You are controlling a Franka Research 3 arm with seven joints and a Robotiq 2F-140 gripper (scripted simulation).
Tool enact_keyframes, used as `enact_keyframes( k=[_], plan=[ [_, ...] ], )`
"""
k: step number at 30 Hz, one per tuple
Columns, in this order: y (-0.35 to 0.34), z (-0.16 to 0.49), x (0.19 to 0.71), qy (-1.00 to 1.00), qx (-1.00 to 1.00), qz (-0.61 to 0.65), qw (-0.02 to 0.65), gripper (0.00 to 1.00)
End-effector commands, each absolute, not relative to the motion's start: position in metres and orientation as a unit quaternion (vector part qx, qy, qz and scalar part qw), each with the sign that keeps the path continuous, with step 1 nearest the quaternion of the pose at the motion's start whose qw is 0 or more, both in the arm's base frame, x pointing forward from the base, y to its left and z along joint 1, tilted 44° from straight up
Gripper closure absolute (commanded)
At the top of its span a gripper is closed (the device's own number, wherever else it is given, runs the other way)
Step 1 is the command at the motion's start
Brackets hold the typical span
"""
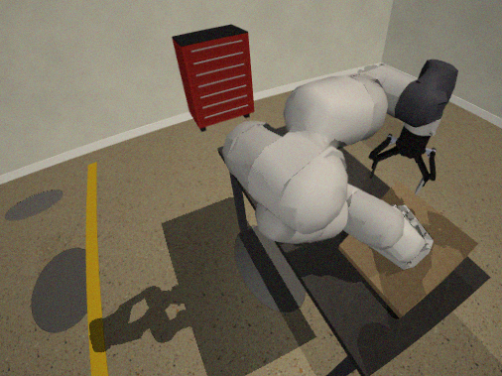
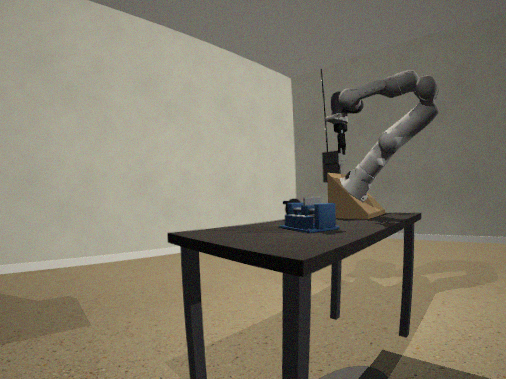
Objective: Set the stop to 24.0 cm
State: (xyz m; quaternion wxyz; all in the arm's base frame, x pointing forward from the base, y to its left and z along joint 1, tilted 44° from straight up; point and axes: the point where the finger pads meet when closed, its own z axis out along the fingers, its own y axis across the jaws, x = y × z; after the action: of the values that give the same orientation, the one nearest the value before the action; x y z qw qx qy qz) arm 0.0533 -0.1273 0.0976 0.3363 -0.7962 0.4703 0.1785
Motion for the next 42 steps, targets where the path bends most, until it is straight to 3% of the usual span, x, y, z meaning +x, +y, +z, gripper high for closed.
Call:
enact_keyframes(
  k=[1, 42],
  plan=[
    [-0.1273, 0.0976, 0.0533, 0.47, -0.796, 0.178, 0.336, 0.0],
    [-0.1355, 0.106, 0.0534, 0.47, -0.796, 0.178, 0.336, 0.0]
  ],
)
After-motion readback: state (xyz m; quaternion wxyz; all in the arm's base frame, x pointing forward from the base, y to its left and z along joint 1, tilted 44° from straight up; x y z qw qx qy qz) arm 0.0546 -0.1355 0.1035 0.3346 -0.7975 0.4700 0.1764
